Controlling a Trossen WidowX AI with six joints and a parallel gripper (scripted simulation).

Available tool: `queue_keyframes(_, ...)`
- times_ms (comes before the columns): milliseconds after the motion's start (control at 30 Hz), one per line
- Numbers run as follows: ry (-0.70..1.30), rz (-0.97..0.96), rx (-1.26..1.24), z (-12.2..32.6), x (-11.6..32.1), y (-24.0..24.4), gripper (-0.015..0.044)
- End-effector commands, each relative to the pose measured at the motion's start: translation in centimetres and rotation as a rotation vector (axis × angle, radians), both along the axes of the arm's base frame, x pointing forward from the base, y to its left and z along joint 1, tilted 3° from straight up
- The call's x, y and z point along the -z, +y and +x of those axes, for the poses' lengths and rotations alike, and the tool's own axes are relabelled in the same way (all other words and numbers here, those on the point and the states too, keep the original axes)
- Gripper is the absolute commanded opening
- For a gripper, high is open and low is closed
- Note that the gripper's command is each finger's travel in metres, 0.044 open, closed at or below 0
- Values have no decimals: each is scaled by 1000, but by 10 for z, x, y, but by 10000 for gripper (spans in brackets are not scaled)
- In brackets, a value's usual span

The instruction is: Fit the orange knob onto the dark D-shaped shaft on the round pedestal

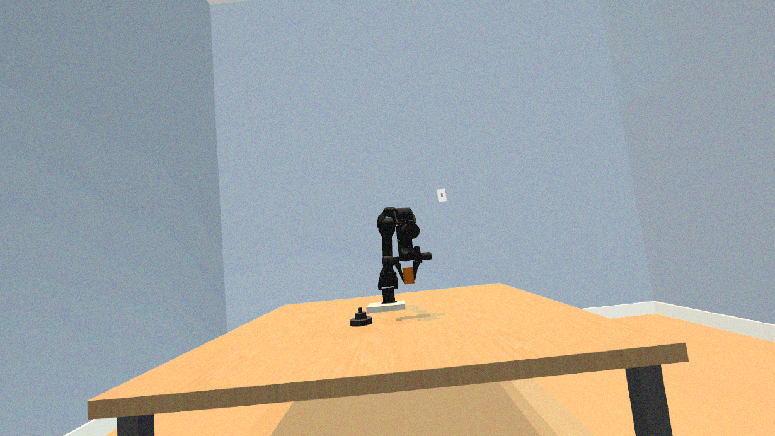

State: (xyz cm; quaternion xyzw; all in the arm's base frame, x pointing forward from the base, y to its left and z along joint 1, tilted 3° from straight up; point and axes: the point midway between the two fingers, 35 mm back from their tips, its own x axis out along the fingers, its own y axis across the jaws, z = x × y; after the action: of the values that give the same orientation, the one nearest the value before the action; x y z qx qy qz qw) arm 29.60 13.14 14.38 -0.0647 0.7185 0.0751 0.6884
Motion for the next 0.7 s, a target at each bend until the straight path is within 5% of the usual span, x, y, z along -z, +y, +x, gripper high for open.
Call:
queue_keyframes(0, -11, 3, 0, 0, -10, 0, 0)
queue_keyframes(667, -15, -1, 0, 24, 6, -52, 0)
